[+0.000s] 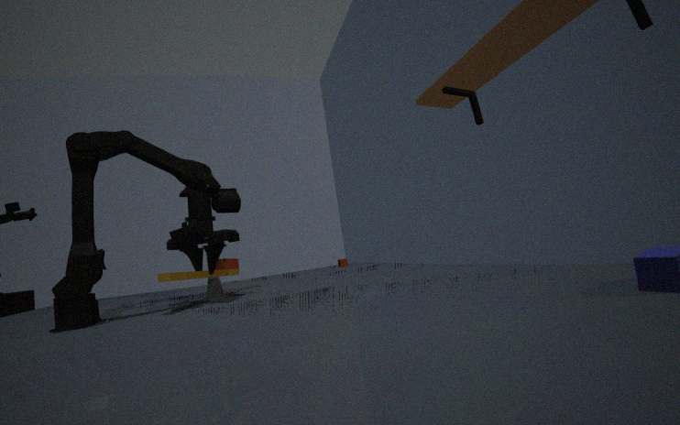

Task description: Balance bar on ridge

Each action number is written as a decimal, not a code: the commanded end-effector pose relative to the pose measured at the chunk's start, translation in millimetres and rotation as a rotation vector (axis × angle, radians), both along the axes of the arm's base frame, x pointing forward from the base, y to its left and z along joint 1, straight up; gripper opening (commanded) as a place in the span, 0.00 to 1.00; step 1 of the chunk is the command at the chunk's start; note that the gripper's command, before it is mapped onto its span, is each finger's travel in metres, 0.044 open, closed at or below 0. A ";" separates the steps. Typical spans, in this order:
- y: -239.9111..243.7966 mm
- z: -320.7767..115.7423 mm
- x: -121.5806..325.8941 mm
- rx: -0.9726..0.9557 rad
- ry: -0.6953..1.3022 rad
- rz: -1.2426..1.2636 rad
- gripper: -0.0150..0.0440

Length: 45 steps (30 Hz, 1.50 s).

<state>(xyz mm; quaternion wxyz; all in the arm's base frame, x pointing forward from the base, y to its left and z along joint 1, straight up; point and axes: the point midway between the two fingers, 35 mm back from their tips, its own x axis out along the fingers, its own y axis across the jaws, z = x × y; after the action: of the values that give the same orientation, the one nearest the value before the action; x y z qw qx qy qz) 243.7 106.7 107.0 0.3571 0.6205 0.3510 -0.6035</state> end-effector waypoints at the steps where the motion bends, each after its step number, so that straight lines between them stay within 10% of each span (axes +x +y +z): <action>1: 1.1 -0.8 0.1 0.006 0.001 -0.007 0.25; 45: 0.7 -4.5 -0.6 0.006 0.001 -0.007 0.25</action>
<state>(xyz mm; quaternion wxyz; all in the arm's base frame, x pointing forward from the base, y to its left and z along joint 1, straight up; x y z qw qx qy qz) 243.6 106.9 104.5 0.3566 0.6211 0.3514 -0.6029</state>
